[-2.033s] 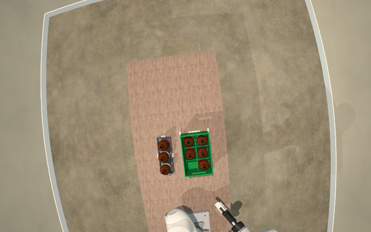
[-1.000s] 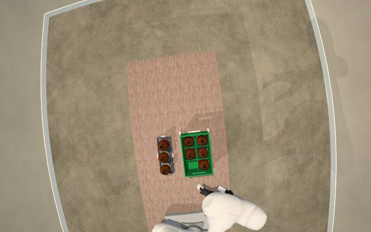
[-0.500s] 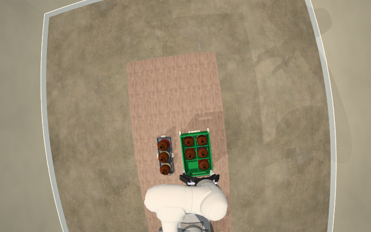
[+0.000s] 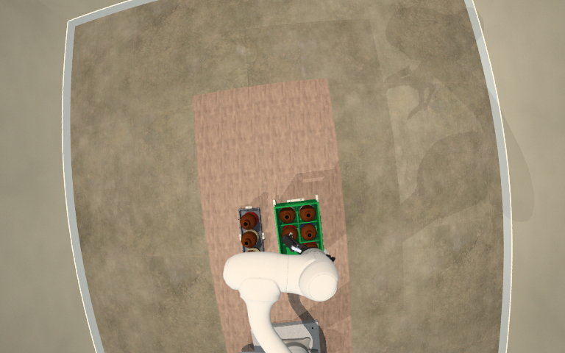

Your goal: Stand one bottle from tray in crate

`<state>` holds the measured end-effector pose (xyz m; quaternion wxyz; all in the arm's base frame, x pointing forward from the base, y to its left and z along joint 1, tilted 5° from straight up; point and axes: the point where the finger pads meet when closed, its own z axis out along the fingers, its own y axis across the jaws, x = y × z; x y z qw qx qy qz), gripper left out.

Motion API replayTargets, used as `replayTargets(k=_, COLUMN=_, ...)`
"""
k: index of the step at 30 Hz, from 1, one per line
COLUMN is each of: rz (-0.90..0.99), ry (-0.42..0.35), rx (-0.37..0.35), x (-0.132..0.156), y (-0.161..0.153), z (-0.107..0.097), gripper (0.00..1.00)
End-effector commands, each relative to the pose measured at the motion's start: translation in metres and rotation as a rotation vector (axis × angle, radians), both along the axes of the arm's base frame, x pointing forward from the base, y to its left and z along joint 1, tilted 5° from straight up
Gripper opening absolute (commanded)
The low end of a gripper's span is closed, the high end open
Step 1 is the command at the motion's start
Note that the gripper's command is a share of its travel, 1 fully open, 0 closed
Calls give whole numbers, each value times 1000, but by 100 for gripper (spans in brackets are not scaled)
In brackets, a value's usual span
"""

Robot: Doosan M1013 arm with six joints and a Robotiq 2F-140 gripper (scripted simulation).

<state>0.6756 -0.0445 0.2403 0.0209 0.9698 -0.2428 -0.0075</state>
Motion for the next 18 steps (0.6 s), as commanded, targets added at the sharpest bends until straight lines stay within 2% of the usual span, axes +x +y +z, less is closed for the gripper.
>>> replayTargets(k=1, rz=-142, ry=10, rx=-31, x=5, y=-16, z=-30, gripper=100)
replayTargets(k=5, rz=-195, ry=10, rx=-38, x=7, y=-21, z=-40, gripper=100)
replayTargets(k=13, rz=-200, ry=11, rx=-39, x=7, y=-22, z=-41, gripper=100)
replayTargets(k=14, rz=-200, ry=11, rx=-39, x=7, y=-22, z=-41, gripper=0)
replayTargets(k=18, rz=-200, ry=11, rx=-39, x=7, y=-22, z=-41, gripper=0)
